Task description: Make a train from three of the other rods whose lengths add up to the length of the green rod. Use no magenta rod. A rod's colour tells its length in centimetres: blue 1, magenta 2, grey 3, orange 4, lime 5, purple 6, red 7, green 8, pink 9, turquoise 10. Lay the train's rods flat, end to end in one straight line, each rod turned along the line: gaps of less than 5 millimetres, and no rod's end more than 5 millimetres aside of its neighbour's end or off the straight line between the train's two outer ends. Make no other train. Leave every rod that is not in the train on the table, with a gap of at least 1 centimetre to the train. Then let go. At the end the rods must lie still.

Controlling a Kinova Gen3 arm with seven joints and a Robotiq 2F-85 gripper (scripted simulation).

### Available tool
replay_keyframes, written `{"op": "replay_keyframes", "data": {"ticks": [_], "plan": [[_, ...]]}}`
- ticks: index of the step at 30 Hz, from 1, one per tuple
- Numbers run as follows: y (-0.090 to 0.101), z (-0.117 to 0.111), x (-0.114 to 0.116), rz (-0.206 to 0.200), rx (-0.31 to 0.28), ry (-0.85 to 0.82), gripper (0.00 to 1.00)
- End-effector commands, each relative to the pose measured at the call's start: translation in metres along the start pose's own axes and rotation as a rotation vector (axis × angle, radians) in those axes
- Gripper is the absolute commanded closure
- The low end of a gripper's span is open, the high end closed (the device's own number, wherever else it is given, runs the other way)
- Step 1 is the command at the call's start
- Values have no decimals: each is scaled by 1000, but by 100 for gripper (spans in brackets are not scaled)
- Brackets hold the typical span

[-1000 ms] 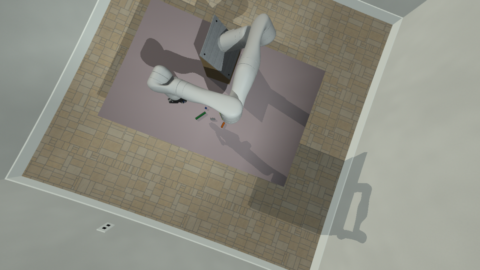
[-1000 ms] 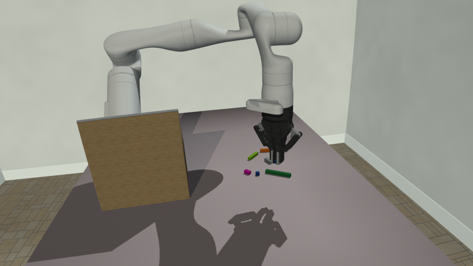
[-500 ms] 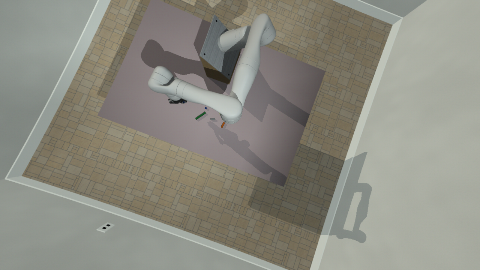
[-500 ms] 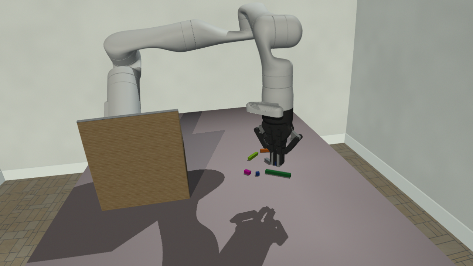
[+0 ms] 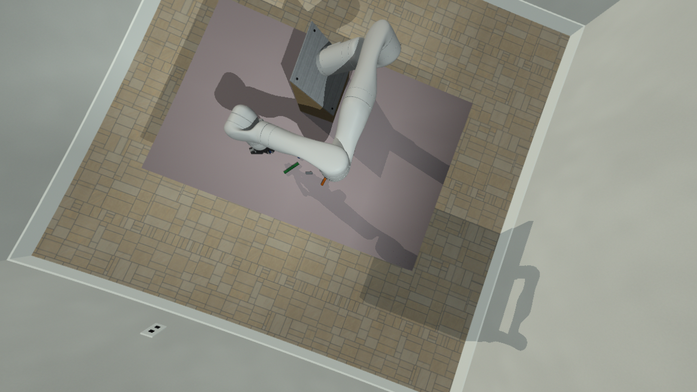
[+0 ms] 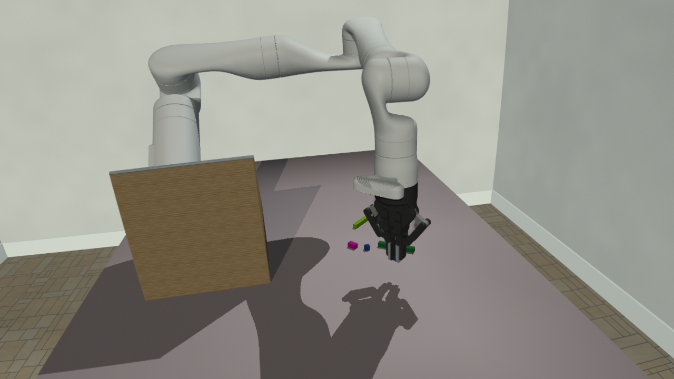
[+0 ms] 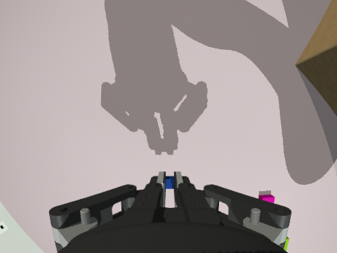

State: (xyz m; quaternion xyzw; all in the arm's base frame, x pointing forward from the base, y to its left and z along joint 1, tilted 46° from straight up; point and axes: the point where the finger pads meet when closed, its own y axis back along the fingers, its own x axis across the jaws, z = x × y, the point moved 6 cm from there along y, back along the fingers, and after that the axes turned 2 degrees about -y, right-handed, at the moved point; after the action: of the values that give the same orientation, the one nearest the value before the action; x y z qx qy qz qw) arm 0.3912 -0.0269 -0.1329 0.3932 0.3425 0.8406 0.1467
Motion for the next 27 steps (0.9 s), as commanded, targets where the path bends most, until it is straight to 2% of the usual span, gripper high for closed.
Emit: {"op": "replay_keyframes", "data": {"ticks": [1,10,27], "plan": [[-6,-3,1,7,8,-1,95],[-27,-3,2,7,8,-1,95],[-28,-3,2,7,8,-1,95]]}}
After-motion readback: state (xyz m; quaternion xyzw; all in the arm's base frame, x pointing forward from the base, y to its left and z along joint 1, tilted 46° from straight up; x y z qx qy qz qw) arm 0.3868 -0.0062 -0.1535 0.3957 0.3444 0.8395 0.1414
